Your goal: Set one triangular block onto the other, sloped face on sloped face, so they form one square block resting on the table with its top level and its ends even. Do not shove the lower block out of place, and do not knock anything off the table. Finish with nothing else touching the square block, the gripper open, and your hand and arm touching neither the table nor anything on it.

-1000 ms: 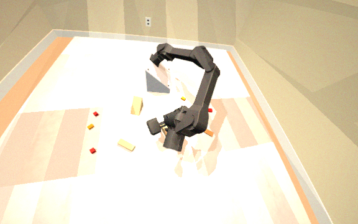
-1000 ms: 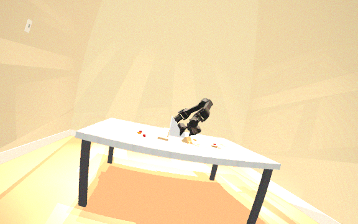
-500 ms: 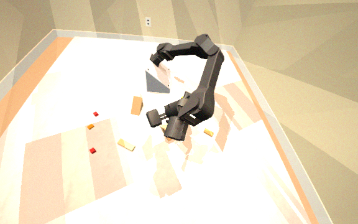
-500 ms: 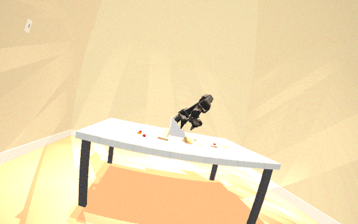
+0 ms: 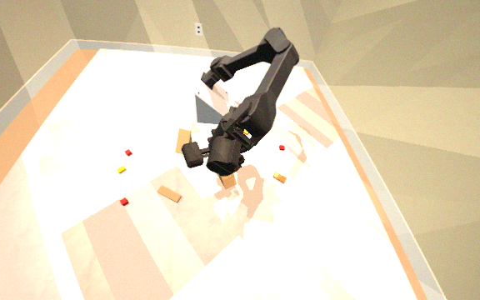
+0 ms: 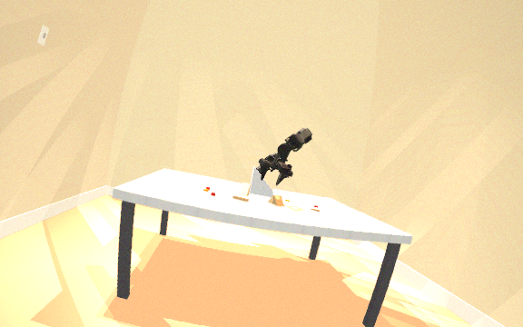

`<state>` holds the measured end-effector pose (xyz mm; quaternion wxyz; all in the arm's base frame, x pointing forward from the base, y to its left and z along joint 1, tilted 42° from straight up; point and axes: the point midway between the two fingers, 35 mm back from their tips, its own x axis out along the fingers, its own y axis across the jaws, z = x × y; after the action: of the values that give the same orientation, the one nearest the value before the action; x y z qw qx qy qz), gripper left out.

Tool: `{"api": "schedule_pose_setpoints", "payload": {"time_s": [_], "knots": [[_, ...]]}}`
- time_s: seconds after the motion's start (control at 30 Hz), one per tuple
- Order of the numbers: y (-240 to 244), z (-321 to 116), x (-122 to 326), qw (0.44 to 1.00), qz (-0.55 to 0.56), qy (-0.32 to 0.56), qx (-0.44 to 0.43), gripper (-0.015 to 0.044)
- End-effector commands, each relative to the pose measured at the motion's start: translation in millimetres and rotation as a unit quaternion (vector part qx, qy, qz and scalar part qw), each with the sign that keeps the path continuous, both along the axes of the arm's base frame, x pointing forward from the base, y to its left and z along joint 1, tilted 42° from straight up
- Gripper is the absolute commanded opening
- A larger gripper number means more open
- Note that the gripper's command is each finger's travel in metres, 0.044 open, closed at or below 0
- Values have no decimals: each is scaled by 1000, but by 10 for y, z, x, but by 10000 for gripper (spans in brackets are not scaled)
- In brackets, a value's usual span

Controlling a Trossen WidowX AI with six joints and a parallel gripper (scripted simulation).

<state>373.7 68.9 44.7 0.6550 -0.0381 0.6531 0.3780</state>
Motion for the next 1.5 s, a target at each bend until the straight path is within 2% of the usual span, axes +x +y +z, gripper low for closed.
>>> {"api": "schedule_pose_setpoints", "payload": {"time_s": [0.0, 0.3, 0.77, 0.93, 1.47], "knots": [[-6, -266, 147, 993, -79, -69, 52, 440], [1, -534, 82, 953, -179, -179, 166, 440], [80, -365, -648, 890, -224, -253, 306, 440], [98, -229, -773, 874, -213, -286, 329, 440], [161, -259, -703, 876, -212, -285, 327, 440]]}}
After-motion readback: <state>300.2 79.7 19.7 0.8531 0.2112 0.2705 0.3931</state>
